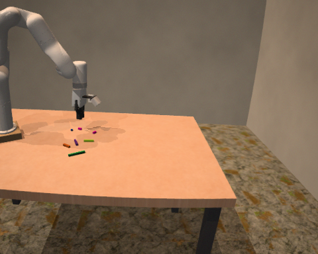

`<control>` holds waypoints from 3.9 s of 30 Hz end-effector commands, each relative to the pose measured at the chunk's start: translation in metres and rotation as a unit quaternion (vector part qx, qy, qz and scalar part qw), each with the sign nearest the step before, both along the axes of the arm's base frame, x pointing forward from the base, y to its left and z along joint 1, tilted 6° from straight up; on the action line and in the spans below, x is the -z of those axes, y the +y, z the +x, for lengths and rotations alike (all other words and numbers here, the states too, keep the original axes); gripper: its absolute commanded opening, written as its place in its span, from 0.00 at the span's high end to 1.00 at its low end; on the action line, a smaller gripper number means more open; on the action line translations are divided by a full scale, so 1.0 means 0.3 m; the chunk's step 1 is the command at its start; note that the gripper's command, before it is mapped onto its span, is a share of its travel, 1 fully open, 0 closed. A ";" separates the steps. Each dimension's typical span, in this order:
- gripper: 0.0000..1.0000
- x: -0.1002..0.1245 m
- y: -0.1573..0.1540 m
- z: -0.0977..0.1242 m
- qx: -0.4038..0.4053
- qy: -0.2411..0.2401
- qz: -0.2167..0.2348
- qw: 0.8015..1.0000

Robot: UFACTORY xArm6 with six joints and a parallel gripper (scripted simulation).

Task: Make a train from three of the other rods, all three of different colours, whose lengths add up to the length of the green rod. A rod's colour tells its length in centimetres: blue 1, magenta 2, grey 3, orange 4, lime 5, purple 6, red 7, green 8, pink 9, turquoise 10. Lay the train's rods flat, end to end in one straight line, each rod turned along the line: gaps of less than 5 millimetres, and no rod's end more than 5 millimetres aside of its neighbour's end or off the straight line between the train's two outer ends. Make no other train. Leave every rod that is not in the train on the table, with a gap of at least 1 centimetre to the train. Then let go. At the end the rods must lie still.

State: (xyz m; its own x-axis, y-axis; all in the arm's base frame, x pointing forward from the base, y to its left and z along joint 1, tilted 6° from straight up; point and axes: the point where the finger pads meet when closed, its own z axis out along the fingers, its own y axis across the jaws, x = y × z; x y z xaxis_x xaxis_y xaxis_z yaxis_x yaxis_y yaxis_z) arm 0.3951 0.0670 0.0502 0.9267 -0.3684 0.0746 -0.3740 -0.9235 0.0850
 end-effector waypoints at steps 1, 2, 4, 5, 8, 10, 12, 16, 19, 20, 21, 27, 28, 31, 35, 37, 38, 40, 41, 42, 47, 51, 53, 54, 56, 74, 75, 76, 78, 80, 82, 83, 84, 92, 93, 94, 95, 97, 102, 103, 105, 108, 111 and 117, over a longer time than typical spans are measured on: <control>0.76 0.000 0.001 0.005 0.000 -0.002 0.000 1.000; 0.76 0.001 0.001 0.005 0.000 -0.002 0.000 1.000; 0.76 0.005 0.000 0.005 0.000 -0.002 0.001 1.000; 0.76 0.008 0.000 0.005 0.000 -0.002 0.001 1.000; 0.76 0.013 -0.001 0.005 0.000 -0.002 0.001 1.000; 0.76 0.016 -0.001 0.006 0.000 -0.002 0.001 1.000; 0.76 0.023 -0.002 0.006 0.000 -0.002 0.001 1.000; 0.76 0.041 -0.004 0.007 0.000 -0.002 0.001 1.000; 0.76 0.055 -0.006 0.007 0.000 -0.002 0.001 1.000; 0.76 0.061 -0.006 0.008 0.000 -0.002 0.001 1.000; 0.76 0.066 -0.007 0.008 0.000 -0.002 0.001 1.000; 0.76 0.088 -0.010 0.009 0.000 -0.002 0.001 1.000; 0.76 0.093 -0.010 0.009 0.000 -0.002 0.001 1.000; 0.76 0.109 -0.012 0.010 0.000 -0.002 0.001 1.000; 0.76 0.127 -0.014 0.011 0.000 -0.002 0.001 1.000; 0.76 0.136 -0.015 0.011 0.000 -0.002 0.001 1.000; 0.76 0.140 -0.016 0.012 0.000 -0.002 0.001 1.000; 0.76 0.146 -0.017 0.012 0.000 -0.002 0.001 1.000; 0.76 0.149 -0.017 0.012 0.000 -0.002 0.001 1.000; 0.76 0.149 -0.017 0.012 0.000 -0.002 0.001 1.000; 0.76 0.159 -0.018 0.013 0.000 -0.002 0.001 1.000; 0.76 0.164 -0.019 0.013 0.000 -0.002 0.001 1.000; 0.76 0.166 -0.019 0.013 0.000 -0.002 0.001 1.000; 0.76 0.166 -0.019 0.013 0.000 -0.002 0.001 1.000; 0.76 0.166 -0.019 0.013 0.000 -0.002 0.001 1.000; 0.76 0.166 -0.019 0.013 0.000 -0.002 0.001 1.000; 0.76 0.166 -0.019 0.013 0.000 -0.002 0.001 1.000; 0.76 0.166 -0.019 0.013 0.000 -0.002 0.001 1.000; 0.76 0.166 -0.019 0.013 0.000 -0.002 0.001 1.000; 0.76 0.166 -0.019 0.013 0.000 -0.002 0.001 1.000; 0.76 0.166 -0.019 0.013 0.000 -0.002 0.001 1.000; 0.76 0.166 -0.019 0.013 0.000 -0.002 0.001 1.000; 0.76 0.166 -0.019 0.013 0.000 -0.002 0.001 1.000; 0.76 0.166 -0.019 0.013 0.000 -0.002 0.001 1.000; 0.76 0.166 -0.019 0.013 0.000 -0.002 0.001 1.000; 0.76 0.166 -0.019 0.013 0.000 -0.002 0.001 1.000; 0.76 0.166 -0.019 0.013 0.000 -0.002 0.001 1.000; 0.76 0.166 -0.019 0.013 0.000 -0.002 0.001 1.000; 0.76 0.166 -0.018 0.016 0.000 -0.002 0.001 1.000; 0.76 0.166 -0.018 0.016 0.000 -0.002 0.001 1.000; 0.76 0.166 -0.018 0.017 0.000 -0.002 0.001 1.000; 0.76 0.166 -0.018 0.018 0.000 -0.002 0.001 1.000; 0.76 0.166 -0.018 0.018 0.000 -0.002 0.001 1.000; 0.76 0.166 -0.018 0.018 0.000 -0.002 0.001 1.000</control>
